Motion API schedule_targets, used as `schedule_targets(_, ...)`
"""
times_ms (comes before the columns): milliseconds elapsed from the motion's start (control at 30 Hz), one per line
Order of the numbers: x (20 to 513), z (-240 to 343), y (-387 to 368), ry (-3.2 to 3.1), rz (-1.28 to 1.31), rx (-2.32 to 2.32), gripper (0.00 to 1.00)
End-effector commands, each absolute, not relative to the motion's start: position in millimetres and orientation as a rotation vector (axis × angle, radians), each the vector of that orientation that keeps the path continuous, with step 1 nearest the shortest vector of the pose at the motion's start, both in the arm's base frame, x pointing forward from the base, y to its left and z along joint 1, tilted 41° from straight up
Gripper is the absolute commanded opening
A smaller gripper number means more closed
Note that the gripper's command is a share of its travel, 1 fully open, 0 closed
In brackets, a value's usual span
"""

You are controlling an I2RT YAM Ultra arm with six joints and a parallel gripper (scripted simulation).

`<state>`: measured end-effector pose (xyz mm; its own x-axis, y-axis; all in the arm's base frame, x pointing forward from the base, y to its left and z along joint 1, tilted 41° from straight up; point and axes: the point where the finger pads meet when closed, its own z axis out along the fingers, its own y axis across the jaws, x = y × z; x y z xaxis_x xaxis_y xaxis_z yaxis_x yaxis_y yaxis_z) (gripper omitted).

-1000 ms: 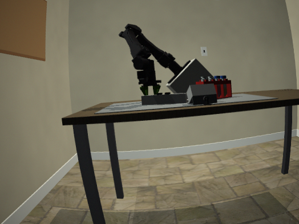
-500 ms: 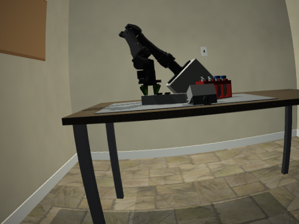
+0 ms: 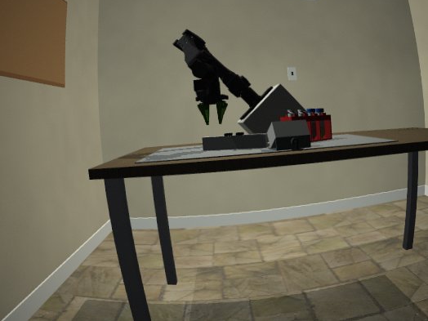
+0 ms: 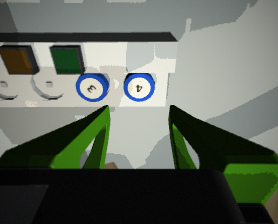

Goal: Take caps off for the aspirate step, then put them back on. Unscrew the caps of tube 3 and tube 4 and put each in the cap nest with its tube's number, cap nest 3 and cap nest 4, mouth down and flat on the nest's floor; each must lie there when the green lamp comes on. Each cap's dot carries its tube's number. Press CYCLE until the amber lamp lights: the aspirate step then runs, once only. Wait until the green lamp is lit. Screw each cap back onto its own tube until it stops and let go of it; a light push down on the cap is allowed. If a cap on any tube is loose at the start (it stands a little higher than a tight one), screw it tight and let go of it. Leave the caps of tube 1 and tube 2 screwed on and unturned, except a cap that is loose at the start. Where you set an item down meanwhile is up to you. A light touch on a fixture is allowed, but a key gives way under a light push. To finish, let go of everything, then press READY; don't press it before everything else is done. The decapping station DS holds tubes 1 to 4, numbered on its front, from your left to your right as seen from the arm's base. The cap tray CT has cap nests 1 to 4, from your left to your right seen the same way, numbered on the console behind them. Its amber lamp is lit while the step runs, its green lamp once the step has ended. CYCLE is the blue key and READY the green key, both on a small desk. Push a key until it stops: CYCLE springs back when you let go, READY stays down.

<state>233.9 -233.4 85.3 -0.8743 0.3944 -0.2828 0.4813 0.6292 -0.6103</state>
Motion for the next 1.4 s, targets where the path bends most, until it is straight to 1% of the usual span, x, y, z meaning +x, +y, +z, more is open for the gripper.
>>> schedule_targets(0, 227.3, 91.5, -221.3, 2.755, -1.076, 0.751, 0.47)
schedule_targets(400, 232.8, 134.8, -183.1, 2.756, -1.075, 0.751, 0.47)
schedule_targets(700, 232.8, 134.8, -183.1, 2.756, -1.075, 0.751, 0.47)
schedule_targets(733, 238.1, 129.3, -179.8, 2.81, -1.089, 0.642, 0.0)
schedule_targets(900, 264.9, 101.4, -163.6, 3.009, -1.134, 0.096, 0.0)
schedule_targets(1000, 281.0, 84.8, -153.8, 3.009, -1.134, 0.096, 0.0)
schedule_targets(1067, 281.0, 84.8, -153.8, 3.009, -1.134, 0.096, 0.0)
schedule_targets(1367, 329.2, 34.9, -124.6, 3.008, -1.132, 0.095, 0.0)
